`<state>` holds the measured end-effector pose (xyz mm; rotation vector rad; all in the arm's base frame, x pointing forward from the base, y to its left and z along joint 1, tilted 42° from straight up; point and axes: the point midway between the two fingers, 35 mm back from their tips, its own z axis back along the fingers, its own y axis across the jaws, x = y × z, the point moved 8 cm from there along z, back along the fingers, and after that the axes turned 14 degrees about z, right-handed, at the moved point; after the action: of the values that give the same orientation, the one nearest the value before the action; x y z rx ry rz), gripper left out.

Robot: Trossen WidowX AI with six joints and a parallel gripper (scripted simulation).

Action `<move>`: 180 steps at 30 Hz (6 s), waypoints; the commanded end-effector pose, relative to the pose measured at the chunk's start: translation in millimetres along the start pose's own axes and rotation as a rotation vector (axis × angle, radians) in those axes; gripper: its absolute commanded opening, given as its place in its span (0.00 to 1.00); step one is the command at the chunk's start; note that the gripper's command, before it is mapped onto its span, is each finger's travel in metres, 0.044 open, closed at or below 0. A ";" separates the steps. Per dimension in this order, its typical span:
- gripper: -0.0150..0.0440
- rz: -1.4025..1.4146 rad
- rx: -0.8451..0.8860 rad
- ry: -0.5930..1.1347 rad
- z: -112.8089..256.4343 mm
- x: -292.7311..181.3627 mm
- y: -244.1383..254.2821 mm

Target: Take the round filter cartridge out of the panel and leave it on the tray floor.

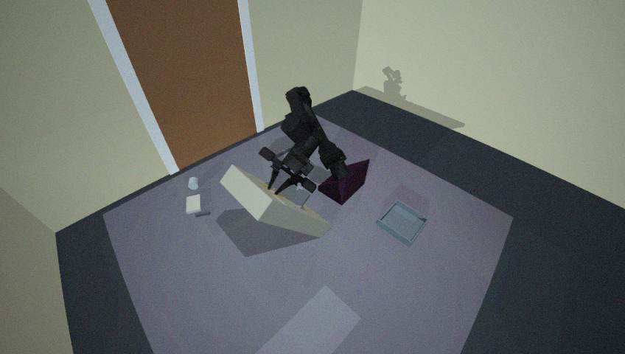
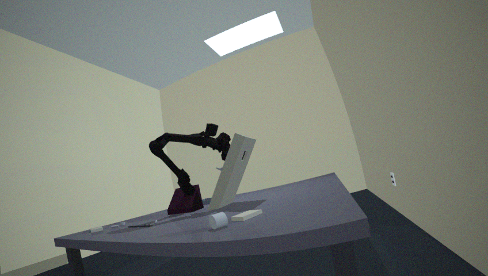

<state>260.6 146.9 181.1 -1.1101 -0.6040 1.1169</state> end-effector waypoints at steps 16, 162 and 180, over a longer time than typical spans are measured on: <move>0.25 -0.021 0.015 0.018 -13.3 -0.7 -2.1; 0.73 -0.018 0.037 0.021 96.6 27.5 -33.7; 0.77 -0.662 0.257 0.396 73.6 -25.2 13.2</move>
<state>192.6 174.1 213.2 -0.8397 -0.4898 0.5761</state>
